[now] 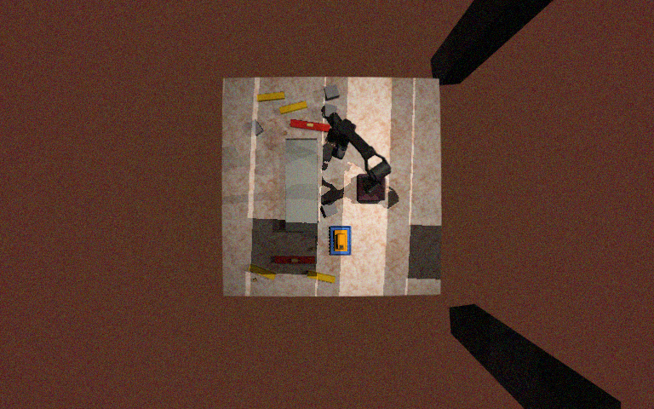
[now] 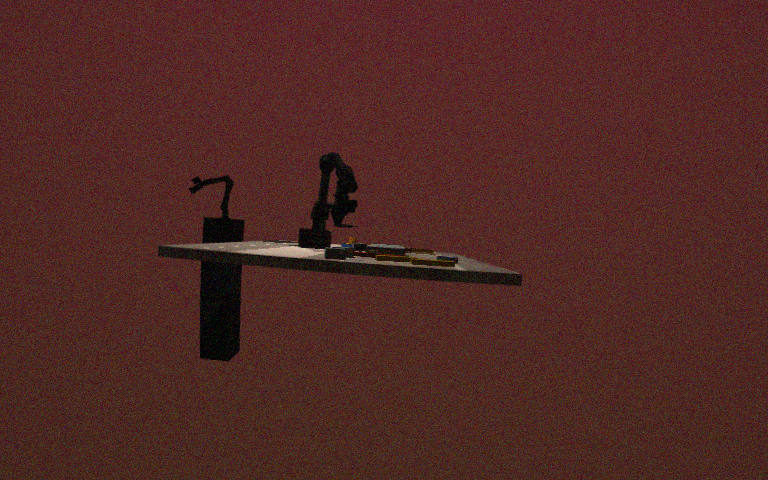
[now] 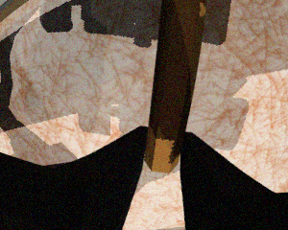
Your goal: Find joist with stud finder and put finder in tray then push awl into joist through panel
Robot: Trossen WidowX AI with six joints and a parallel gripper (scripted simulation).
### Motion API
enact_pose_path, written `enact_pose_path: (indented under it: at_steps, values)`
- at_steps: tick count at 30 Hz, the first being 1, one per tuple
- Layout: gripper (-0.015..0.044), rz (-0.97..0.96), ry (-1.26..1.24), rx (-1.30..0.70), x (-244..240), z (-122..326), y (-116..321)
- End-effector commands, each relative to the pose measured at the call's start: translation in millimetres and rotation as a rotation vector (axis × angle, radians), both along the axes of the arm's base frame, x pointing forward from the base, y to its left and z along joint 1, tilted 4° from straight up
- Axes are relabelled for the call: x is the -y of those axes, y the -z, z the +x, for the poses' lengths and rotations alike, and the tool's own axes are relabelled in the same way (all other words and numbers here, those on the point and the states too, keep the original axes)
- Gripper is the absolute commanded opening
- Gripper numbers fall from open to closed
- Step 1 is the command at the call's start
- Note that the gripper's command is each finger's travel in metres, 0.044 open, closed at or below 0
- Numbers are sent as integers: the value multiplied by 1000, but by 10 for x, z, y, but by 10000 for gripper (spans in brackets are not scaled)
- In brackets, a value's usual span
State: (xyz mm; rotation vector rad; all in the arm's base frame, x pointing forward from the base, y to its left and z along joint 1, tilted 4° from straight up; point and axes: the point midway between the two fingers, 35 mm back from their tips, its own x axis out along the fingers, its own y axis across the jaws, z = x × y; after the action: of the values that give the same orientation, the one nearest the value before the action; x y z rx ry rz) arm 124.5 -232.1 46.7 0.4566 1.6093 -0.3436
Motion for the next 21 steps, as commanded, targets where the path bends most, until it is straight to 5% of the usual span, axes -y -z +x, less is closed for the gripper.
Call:
enact_pose_path:
  at_steps: [1,21]
  values:
    - [0,-13,77,30,21,41,-19]
    - [0,-8,809,328,297,433,-9]
